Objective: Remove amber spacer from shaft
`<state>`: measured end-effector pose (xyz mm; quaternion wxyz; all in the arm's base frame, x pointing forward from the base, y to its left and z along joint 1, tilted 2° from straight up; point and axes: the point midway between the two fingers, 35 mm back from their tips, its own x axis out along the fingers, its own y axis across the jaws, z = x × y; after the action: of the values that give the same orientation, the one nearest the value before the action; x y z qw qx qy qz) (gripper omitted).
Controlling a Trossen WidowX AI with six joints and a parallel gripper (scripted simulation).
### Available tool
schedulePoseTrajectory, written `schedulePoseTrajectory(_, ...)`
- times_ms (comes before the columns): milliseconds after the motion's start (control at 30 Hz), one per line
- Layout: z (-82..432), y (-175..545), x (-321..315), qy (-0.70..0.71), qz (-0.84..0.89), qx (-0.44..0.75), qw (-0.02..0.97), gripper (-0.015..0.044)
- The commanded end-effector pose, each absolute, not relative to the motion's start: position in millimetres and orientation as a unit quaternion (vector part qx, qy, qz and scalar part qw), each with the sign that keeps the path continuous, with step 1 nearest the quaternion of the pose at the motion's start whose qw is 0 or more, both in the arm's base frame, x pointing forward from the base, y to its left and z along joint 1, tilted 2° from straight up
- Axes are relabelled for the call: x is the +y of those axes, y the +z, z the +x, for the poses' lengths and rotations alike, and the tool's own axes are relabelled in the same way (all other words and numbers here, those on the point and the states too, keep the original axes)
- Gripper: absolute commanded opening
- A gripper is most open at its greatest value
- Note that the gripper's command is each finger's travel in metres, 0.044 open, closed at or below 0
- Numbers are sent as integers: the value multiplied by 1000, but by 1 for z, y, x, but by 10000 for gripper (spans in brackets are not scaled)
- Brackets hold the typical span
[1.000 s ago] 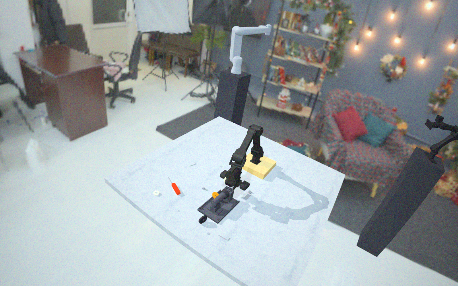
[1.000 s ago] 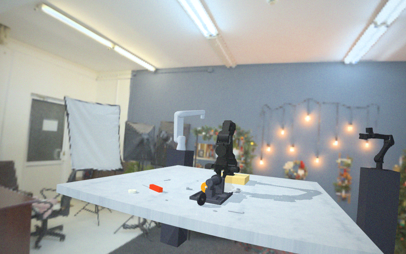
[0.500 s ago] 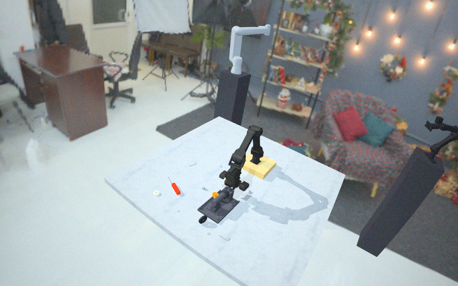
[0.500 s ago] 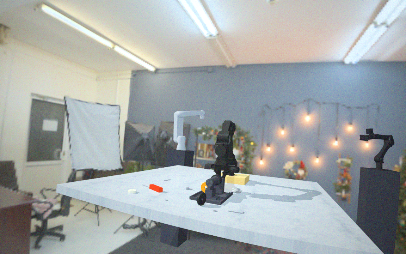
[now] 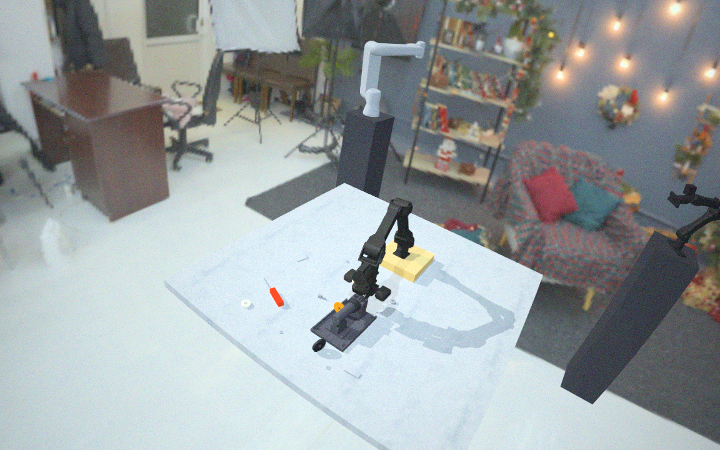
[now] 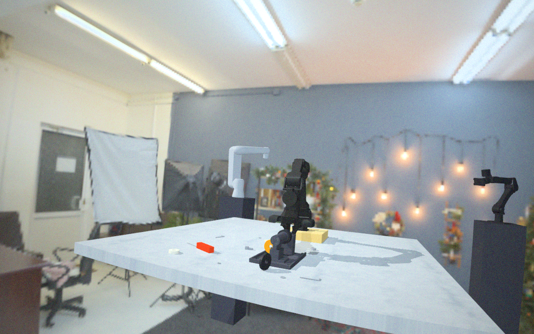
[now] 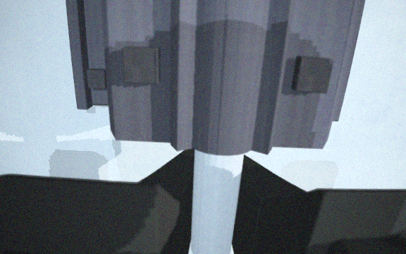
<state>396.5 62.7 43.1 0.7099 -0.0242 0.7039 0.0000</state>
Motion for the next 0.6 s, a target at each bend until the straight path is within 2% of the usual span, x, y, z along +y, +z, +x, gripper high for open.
schedulePoseTrajectory(0, 400, 44, 63, 0, -25, 701, 713, 0)
schedulePoseTrajectory(567, 404, 44, 63, 0, -25, 701, 713, 0)
